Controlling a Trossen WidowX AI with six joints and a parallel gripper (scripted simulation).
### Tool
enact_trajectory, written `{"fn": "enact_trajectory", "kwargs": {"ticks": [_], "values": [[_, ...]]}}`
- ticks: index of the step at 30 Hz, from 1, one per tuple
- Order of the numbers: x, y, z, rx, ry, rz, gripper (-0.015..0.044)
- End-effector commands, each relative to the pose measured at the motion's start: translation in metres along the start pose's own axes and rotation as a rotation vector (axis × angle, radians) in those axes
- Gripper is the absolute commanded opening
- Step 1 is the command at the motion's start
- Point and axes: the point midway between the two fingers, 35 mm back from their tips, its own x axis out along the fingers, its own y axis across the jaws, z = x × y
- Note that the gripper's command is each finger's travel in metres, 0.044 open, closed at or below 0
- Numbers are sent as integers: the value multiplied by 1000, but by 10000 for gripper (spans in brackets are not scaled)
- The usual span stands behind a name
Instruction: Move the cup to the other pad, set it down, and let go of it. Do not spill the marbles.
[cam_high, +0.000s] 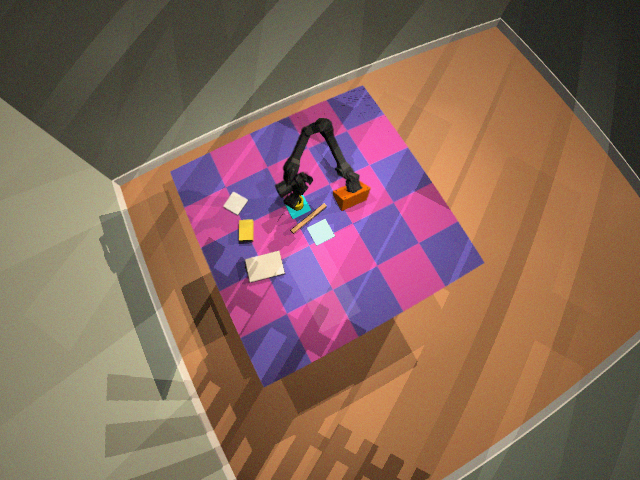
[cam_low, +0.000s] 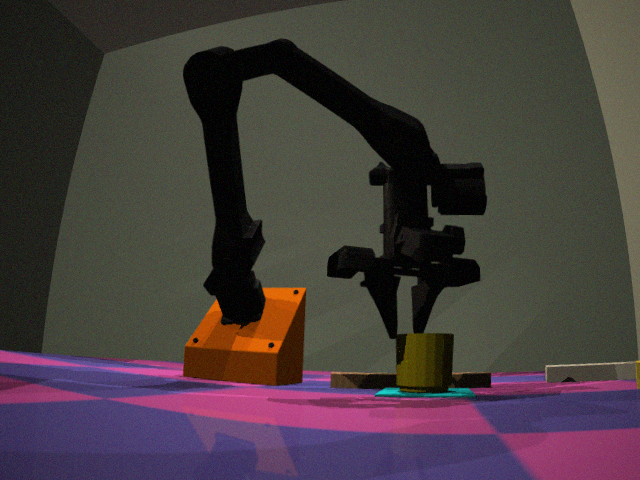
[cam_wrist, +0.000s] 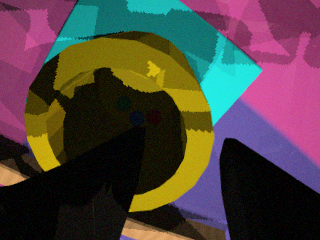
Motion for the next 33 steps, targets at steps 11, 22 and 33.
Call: {"fn": "enact_trajectory", "kwargs": {"ticks": [11, 22, 33], "values": [[-20, 1, 0, 3, 1, 3, 147], [-22, 0, 0, -3, -3, -1, 304], [-47, 2, 0, -1, 1, 3, 440]]}}
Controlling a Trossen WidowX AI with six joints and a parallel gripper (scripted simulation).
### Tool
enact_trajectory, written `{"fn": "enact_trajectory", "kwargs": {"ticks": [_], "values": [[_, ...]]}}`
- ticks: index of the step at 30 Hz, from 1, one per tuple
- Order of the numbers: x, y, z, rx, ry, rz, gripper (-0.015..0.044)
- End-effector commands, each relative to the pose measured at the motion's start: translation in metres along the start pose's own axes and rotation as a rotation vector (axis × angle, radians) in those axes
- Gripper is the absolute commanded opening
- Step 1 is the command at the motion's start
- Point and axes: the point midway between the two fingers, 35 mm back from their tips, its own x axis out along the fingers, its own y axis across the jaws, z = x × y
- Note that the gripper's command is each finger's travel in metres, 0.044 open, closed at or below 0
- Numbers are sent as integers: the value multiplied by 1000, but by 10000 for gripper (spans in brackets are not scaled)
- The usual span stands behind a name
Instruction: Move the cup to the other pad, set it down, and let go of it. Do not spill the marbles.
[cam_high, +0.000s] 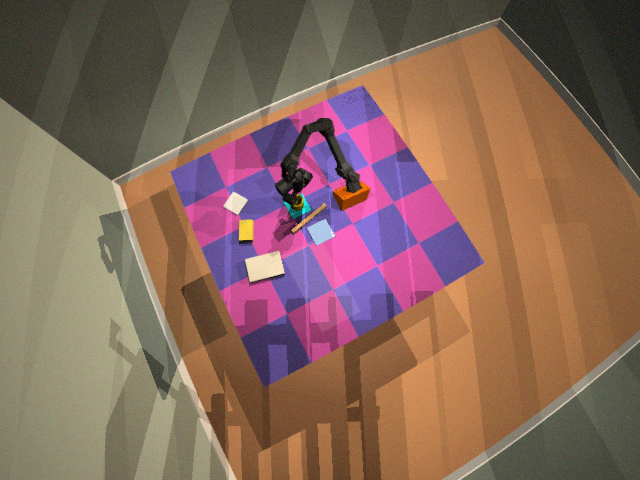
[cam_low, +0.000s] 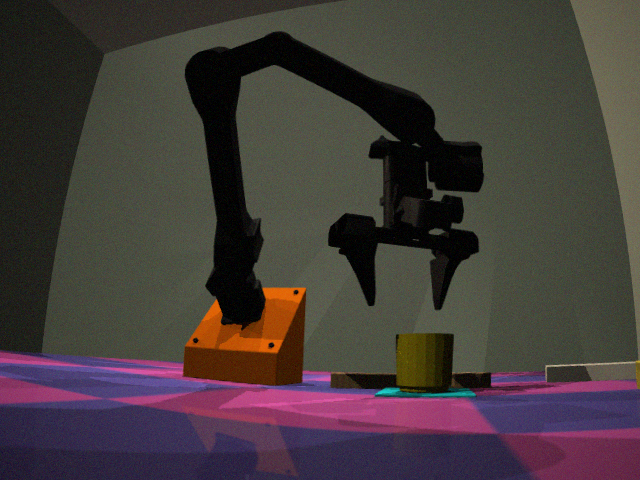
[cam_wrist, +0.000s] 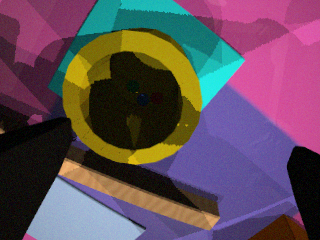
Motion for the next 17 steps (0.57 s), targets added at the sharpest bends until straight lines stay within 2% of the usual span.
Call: {"fn": "enact_trajectory", "kwargs": {"ticks": [1, 11, 17], "values": [[-13, 2, 0, 5, 3, 6, 440], [-47, 2, 1, 7, 4, 6, 440], [-44, 2, 2, 3, -1, 8, 440]]}}
